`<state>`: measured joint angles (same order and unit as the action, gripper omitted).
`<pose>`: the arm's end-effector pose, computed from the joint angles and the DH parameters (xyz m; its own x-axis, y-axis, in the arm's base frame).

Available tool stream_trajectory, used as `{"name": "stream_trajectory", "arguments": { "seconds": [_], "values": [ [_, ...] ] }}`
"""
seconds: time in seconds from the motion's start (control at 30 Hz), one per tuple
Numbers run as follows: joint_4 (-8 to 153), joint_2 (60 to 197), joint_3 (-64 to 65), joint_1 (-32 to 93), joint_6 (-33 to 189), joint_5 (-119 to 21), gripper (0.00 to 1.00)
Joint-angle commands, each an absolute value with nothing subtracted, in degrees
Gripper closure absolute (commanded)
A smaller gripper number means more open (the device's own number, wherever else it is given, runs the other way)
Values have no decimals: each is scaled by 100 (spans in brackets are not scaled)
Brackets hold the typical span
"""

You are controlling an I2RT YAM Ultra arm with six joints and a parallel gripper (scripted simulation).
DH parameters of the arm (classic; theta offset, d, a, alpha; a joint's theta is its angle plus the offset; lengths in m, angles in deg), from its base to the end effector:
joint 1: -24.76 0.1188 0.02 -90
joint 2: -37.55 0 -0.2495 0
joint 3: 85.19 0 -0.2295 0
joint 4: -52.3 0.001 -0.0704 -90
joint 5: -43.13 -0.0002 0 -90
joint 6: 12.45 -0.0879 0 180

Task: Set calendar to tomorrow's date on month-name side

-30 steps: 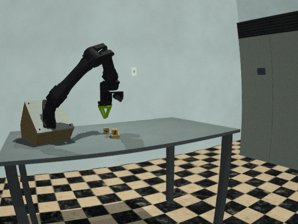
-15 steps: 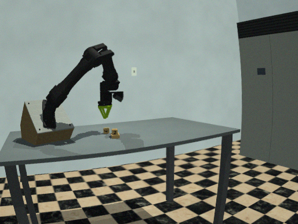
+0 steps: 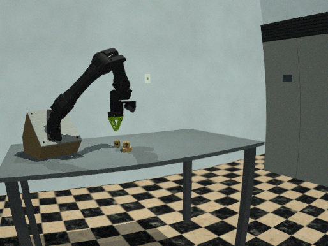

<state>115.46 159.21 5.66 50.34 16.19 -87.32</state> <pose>0.3225 0.0923 0.0712 -0.7693 0.3722 -0.5193 0.6026 0.6928 -0.3962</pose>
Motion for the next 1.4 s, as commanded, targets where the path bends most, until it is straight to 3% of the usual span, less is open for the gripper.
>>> {"name": "stream_trajectory", "arguments": {
  "seconds": [0.0,1.37],
  "values": [
    [11413,15981,613,5105,1698,-8783,55],
    [10324,16129,944,4641,2276,-8812,55]
  ]
}}
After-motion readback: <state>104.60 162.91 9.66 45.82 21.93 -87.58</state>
